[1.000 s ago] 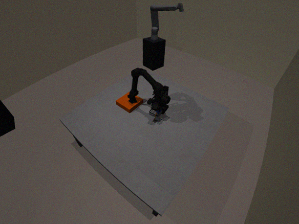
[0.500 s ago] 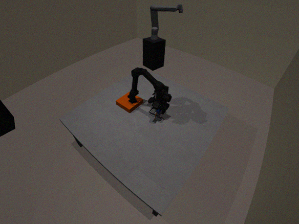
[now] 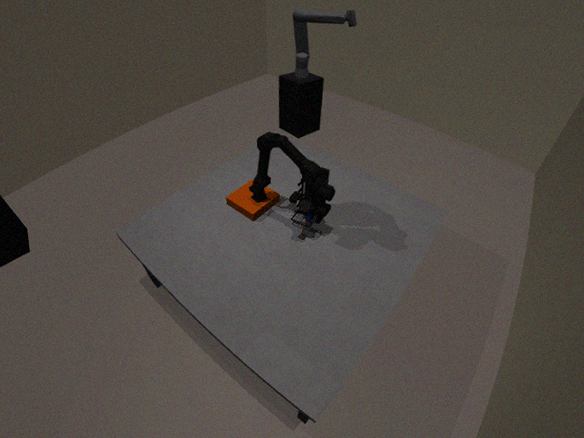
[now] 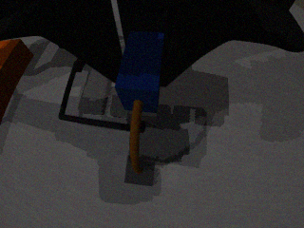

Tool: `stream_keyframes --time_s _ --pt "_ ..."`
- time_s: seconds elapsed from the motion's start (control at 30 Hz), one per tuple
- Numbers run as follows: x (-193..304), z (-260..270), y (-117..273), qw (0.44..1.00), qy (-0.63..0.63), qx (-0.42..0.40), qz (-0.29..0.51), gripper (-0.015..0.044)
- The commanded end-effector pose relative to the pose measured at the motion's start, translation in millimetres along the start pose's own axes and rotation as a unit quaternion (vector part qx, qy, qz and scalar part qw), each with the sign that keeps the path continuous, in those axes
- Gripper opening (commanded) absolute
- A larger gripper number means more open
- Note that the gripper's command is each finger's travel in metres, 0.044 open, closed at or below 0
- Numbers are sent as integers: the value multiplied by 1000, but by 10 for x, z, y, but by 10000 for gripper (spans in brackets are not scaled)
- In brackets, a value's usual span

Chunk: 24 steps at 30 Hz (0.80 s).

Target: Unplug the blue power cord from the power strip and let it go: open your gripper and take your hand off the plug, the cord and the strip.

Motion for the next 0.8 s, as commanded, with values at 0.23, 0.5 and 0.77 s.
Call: stream_keyframes --time_s 0.23,0.5,0.77 --pt "-3 3 5 1000 0 0 0 0" --pt "-102 13 6 1000 0 0 -1 0" --pt "-229 21 7 1000 0 -1 -2 0"
Point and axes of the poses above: the point midway between the two fingers, 35 mm back from their tips, its own y axis back along the fingers, its own z axis across the jaws, x = y × z, the point moved 2 cm from there along y, back along the fingers
